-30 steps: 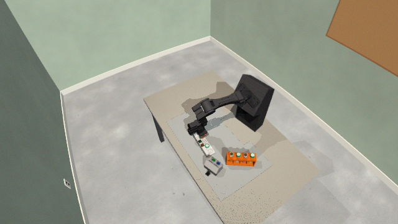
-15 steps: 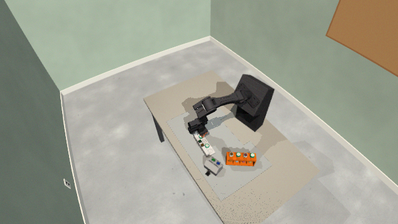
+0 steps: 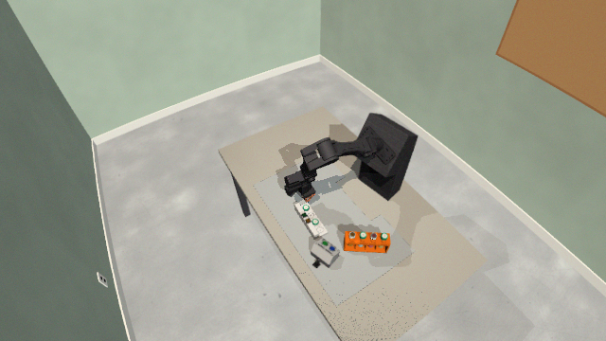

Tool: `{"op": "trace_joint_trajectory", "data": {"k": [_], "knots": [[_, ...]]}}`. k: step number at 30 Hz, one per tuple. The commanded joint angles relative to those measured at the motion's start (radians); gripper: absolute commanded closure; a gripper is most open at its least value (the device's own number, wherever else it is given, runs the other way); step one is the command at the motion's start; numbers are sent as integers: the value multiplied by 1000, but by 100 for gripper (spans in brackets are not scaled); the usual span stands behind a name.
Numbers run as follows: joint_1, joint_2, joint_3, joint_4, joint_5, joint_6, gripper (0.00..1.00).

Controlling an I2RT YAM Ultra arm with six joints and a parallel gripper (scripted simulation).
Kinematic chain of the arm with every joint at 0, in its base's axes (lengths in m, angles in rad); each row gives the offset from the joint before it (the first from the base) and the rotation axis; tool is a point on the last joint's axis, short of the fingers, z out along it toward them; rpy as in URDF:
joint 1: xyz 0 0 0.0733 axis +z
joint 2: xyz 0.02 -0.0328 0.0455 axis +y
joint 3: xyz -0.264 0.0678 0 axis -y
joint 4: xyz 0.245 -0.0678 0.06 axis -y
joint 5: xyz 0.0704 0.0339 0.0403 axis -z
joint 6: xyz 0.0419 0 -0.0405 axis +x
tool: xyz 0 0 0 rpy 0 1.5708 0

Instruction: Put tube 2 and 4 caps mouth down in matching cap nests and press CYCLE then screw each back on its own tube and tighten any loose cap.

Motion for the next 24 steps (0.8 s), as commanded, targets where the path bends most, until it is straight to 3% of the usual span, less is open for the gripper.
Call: {"op": "trace_joint_trajectory", "data": {"k": [1,7,17,18,24], "knots": [[-30,-59,-14,-56,-32,-22,53],[-82,-168,-43,-153,-73,-58,53],[-97,-196,-48,-181,-85,-69,53],[-69,-209,-56,-177,-62,-132,100],[82,-264,-81,-162,59,-450,100]]}}
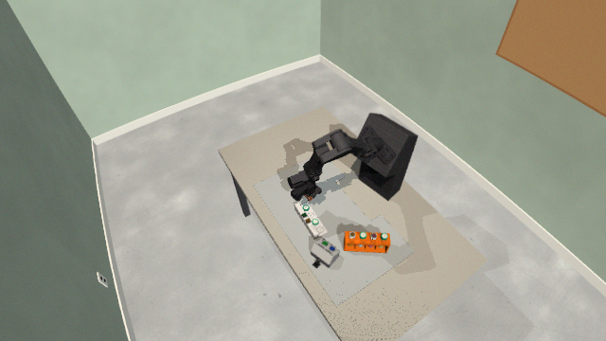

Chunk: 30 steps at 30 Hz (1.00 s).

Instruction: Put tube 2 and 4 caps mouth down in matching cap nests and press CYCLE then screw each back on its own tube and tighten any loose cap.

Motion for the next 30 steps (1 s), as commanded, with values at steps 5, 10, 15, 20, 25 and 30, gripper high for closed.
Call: {"op": "trace_joint_trajectory", "data": {"k": [5,10,15,20,25,30], "knots": [[115,-42,-4,11,139,-147,100],[275,-52,11,9,273,-58,100],[430,-33,52,-1,404,24,100],[518,-10,87,-11,480,70,100],[654,47,164,-35,595,140,100],[773,122,262,-70,696,204,100]]}}
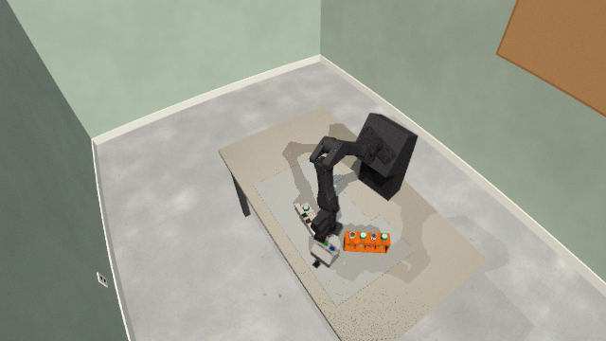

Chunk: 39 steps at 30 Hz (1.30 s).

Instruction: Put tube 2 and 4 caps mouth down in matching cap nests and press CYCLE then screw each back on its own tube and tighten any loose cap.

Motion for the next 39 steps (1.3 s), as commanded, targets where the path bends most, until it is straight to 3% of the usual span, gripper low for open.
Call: {"op": "trace_joint_trajectory", "data": {"k": [1,4,7,14,20,39], "knots": [[58,28,58,-27,103,63,100],[121,81,129,-54,155,97,100],[139,100,154,-64,171,108,100],[139,100,154,-64,171,108,100],[124,161,180,-27,158,99,100],[126,162,184,-29,160,100,100]]}}
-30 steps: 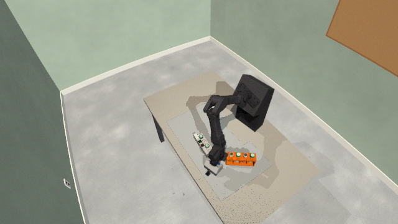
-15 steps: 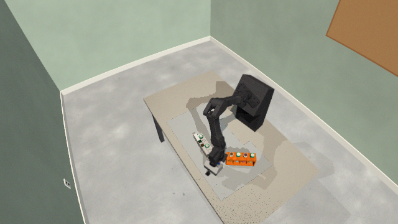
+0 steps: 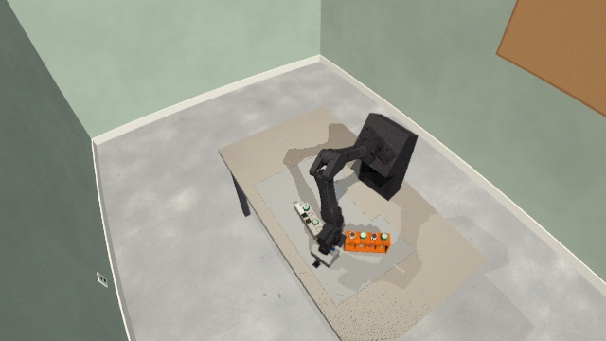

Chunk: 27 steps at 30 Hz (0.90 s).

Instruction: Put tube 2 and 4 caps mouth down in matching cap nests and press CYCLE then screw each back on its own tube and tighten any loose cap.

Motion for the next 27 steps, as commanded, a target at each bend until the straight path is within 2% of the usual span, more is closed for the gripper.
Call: {"op": "trace_joint_trajectory", "data": {"k": [1,27], "knots": [[3,-7,3,0,1,1,100],[-6,34,25,22,-6,-4,100]]}}
